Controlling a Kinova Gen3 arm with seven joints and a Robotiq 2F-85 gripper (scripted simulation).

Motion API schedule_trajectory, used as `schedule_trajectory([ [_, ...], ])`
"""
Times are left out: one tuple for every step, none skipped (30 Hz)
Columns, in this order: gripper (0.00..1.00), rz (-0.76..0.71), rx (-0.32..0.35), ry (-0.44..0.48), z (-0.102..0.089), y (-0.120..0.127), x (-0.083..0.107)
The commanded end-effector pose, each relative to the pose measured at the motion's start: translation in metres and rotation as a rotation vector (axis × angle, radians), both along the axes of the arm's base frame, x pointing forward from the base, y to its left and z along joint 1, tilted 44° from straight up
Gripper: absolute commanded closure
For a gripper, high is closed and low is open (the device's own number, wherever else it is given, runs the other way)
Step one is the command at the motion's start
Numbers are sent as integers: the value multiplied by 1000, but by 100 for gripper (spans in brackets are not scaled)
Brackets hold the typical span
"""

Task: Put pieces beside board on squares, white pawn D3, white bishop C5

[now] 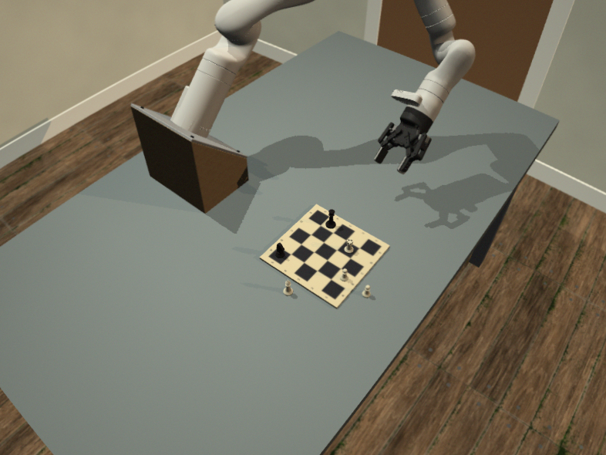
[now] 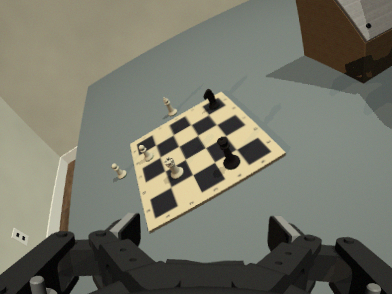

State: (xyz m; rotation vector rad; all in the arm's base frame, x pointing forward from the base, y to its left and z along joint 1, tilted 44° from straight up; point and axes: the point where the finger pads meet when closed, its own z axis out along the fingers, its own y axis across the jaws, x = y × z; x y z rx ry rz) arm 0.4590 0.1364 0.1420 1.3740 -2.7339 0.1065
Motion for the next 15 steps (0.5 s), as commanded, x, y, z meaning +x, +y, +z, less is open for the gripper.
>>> schedule_trajectory([
  [0, 15, 1, 4, -2, 5, -1],
  [0, 15, 1, 4, -2, 5, -1],
  [0, 15, 1, 4, -2, 5, -1],
  [0, 15, 1, 4, -2, 5, -1],
  [0, 53, -1, 8, -4, 11, -2],
  [0, 53, -1, 8, -4, 11, -2],
  [0, 53, -1, 8, -4, 11, -2],
  [0, 53, -1, 8, -4, 11, -2],
  [0, 53, -1, 8, -4, 11, -2],
  [0, 53, -1, 8, -4, 11, -2],
  [0, 89, -2, 11, -7, 17, -2],
  [0, 89, -2, 11, -7, 17, -2],
  [0, 89, -2, 11, -7, 17, -2],
  [0, 89, -2, 11, -7, 17, -2],
  [0, 89, -2, 11, -7, 17, -2],
])
